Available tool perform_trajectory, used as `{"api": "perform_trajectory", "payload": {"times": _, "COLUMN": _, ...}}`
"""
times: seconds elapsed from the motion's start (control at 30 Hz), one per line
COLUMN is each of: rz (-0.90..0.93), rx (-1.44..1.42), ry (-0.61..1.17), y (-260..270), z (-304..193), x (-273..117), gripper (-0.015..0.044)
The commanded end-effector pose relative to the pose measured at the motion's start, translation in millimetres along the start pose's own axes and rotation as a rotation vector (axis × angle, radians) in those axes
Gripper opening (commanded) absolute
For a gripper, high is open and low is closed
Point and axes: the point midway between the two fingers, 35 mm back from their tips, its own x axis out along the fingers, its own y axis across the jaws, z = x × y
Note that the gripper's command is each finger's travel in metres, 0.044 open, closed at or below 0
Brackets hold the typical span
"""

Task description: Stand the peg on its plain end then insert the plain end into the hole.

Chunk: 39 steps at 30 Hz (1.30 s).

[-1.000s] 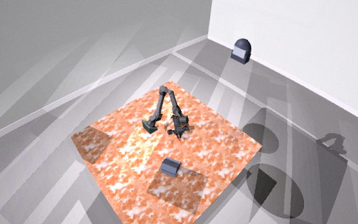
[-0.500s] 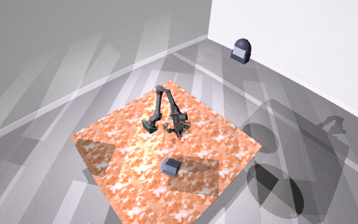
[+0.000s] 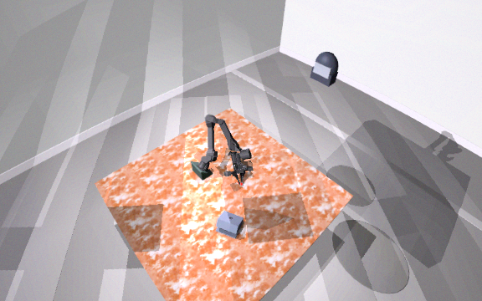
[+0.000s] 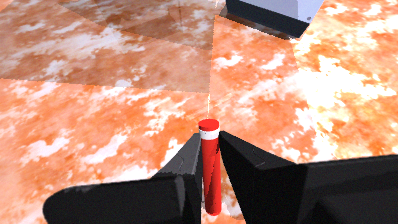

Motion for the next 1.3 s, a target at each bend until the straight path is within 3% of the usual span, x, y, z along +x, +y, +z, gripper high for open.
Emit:
{"api": "perform_trajectory", "payload": {"times": 0.0, "rz": -0.001, "rx": 0.003, "ry": -0.034, "y": -1.8, "z": -1.8, "x": -2.1, "gripper": 0.0049}}
{"api": "perform_trajectory", "payload": {"times": 1.27, "rz": -0.001, "rx": 0.009, "ry": -0.361, "y": -2.0, "z": -18.3, "x": -22.2, "gripper": 0.0049}}
